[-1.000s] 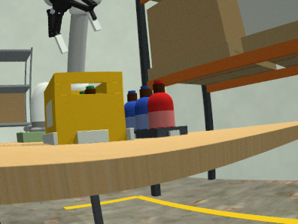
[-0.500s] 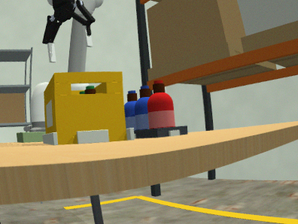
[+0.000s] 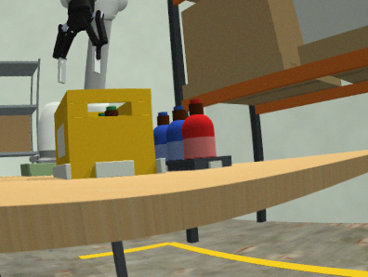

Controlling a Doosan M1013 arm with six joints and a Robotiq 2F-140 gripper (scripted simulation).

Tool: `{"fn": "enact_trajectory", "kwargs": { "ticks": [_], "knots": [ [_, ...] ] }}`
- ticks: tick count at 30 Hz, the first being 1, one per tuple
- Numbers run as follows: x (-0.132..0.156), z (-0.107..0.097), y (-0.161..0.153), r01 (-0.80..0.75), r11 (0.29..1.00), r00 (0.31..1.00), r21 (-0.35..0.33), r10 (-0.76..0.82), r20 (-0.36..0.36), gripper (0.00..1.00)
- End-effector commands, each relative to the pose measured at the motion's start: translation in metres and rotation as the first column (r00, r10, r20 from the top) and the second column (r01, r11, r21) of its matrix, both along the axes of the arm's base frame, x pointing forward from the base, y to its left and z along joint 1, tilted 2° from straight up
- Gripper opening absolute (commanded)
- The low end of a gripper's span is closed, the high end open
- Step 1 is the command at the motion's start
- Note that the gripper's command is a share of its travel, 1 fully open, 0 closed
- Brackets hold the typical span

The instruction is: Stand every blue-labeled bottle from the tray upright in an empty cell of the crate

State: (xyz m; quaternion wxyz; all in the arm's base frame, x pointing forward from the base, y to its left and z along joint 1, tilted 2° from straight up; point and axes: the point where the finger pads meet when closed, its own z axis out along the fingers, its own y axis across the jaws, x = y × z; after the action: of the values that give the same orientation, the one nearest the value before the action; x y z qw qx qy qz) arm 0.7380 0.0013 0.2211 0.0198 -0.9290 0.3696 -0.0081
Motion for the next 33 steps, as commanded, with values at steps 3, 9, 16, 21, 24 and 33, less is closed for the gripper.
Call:
{"fn": "enact_trajectory", "kwargs": {
  "ticks": [3,9,16,21,24,33],
  "knots": [
    [0.000,0.000,0.000,0.000,1.000,1.000,0.000,0.000,0.000,0.00],
    [0.000,0.000,0.000,0.000,1.000,1.000,0.000,0.000,0.000,0.00],
    [0.000,0.000,0.000,0.000,1.000,1.000,0.000,0.000,0.000,0.00],
    [0.000,0.000,0.000,0.000,1.000,1.000,0.000,0.000,0.000,0.00],
    [0.000,0.000,0.000,0.000,1.000,1.000,0.000,0.000,0.000,0.00],
    [0.004,0.001,0.027,-0.002,1.000,1.000,-0.001,0.002,-0.001,0.00]
  ]
}}
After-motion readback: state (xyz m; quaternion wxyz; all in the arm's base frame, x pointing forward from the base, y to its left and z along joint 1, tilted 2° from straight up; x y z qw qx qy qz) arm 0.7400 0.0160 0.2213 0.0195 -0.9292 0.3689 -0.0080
